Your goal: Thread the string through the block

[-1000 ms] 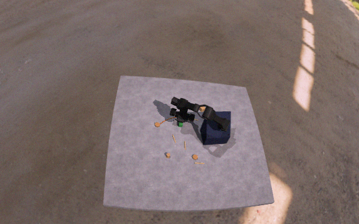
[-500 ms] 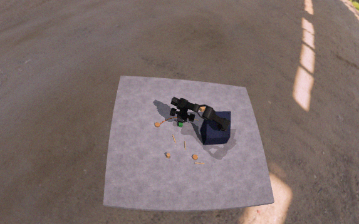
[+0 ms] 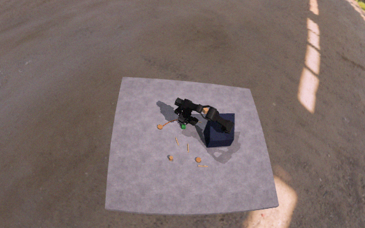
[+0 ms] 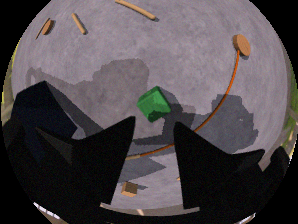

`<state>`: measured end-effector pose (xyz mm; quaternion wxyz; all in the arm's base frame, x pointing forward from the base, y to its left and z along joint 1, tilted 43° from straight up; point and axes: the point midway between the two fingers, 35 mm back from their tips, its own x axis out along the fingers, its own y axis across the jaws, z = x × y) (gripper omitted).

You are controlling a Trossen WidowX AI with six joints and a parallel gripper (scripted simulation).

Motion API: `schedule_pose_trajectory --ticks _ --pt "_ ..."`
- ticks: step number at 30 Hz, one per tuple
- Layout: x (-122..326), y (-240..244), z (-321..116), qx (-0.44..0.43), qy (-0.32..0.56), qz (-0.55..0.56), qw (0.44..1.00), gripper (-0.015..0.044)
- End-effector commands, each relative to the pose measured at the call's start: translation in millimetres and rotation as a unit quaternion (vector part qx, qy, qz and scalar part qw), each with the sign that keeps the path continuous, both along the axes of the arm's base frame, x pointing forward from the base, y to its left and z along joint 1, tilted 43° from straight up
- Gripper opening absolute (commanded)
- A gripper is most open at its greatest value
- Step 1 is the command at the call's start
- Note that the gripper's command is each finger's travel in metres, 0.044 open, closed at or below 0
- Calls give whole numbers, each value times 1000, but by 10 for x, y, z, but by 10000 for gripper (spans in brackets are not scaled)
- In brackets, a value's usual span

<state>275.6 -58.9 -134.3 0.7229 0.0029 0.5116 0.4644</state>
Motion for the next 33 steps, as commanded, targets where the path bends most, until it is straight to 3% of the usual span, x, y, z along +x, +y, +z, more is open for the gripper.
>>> schedule_pose_trajectory --ticks 1,7,19,33 --pt "-144 -122 -86 9 201 -224 954 289" --pt "-289 -210 -165 20 391 -435 811 440" --pt "-459 -296 -245 33 545 -605 579 440" --pt "-652 -370 -326 43 650 -721 236 440"
